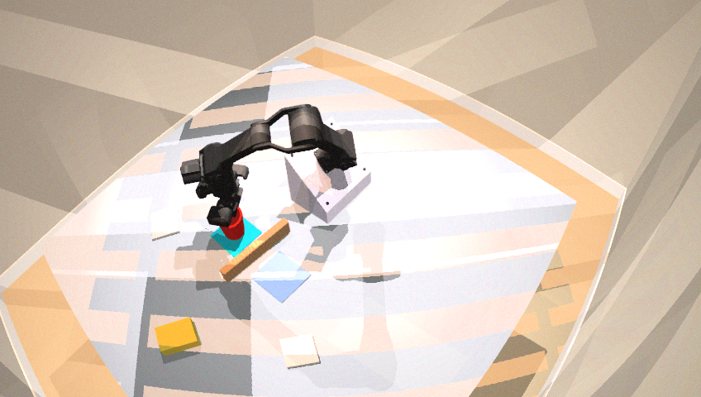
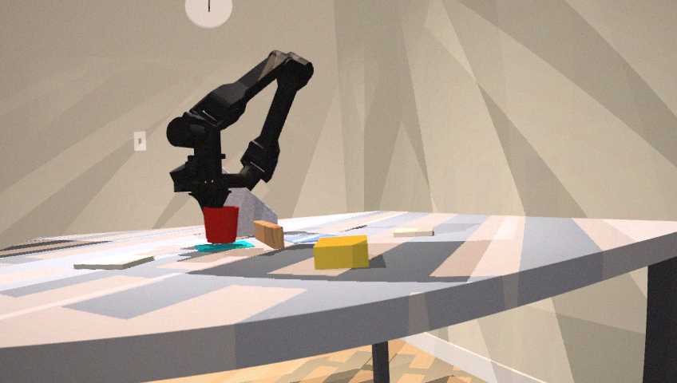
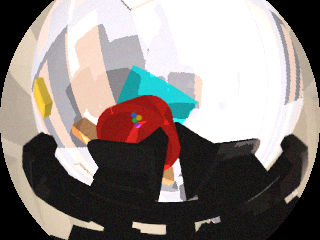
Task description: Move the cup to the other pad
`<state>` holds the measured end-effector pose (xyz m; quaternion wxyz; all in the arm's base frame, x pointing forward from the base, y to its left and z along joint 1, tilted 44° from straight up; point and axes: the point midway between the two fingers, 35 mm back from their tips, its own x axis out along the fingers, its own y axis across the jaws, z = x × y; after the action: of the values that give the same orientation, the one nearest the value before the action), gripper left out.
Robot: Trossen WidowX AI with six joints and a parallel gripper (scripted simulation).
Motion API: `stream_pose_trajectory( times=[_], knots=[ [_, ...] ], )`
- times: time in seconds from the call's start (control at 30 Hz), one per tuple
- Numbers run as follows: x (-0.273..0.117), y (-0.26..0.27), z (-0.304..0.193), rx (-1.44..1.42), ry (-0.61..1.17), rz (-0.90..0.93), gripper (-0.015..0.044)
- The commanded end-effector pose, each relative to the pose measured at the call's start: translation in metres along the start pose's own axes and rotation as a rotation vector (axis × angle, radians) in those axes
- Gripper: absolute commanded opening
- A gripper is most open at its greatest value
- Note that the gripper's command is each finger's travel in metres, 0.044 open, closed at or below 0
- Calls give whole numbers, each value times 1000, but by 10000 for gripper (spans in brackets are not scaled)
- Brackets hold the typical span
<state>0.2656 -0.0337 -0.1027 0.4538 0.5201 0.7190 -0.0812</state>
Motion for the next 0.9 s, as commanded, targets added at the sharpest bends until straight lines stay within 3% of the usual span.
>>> stream_pose_trajectory(
  times=[0.0,0.17,0.33,0.87],
  knots=[
    [0,0,0,-1,0,0,0],
    [0,0,0,-1,0,0,0],
    [0,0,0,-1,0,0,128],
    [-13,0,1,1,0,0,128]
  ],
)
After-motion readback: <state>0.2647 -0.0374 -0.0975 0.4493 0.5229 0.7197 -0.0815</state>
